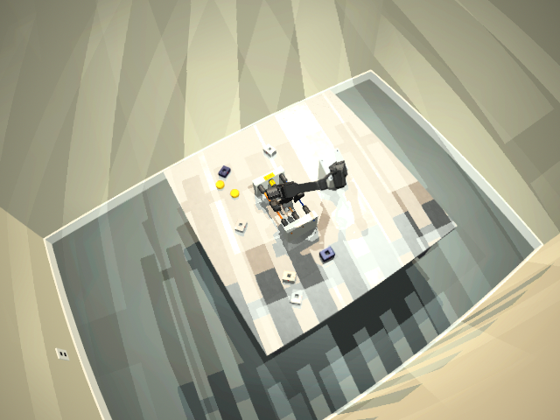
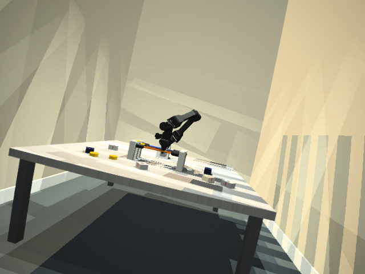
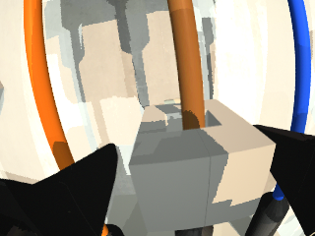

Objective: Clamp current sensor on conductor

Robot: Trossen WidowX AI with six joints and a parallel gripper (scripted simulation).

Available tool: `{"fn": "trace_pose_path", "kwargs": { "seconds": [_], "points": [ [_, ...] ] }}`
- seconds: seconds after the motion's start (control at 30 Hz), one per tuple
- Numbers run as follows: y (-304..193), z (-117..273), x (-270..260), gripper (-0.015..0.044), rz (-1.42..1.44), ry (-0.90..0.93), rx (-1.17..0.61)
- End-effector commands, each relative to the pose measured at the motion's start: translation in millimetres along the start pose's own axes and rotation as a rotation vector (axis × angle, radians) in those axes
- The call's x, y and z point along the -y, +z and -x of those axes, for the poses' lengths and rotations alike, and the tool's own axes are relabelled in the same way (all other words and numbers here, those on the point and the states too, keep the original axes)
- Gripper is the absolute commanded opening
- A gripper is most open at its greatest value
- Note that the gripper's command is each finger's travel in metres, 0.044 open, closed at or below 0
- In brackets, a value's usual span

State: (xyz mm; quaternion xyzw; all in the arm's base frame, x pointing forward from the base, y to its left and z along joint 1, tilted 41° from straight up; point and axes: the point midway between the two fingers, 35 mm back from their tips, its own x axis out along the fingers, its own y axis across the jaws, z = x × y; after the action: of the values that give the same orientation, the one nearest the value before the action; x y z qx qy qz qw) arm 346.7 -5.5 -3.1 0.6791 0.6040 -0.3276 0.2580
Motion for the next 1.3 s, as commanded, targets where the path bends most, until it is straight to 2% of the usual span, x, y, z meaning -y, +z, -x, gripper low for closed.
{"fn": "trace_pose_path", "kwargs": {
  "seconds": [0.0, 0.23, 0.47, 0.67, 0.87, 1.03, 1.27],
  "points": [
    [0.0, 2.7, -0.4, 0.0440, 0.001, 0.000, 0.000],
    [-0.2, 100.4, 0.1, 0.0440, 0.007, 0.003, 0.004],
    [3.8, 102.9, 2.0, 0.0440, 0.059, 0.018, -0.011],
    [37.5, 100.3, 18.2, 0.0440, 0.523, 0.199, -0.087],
    [64.6, 97.8, 40.8, 0.0440, 0.998, 0.437, -0.041],
    [80.4, 95.9, 63.0, 0.0440, 1.381, 0.639, 0.114],
    [90.3, 93.8, 93.3, 0.0440, 1.795, 0.838, 0.459]
  ]
}}
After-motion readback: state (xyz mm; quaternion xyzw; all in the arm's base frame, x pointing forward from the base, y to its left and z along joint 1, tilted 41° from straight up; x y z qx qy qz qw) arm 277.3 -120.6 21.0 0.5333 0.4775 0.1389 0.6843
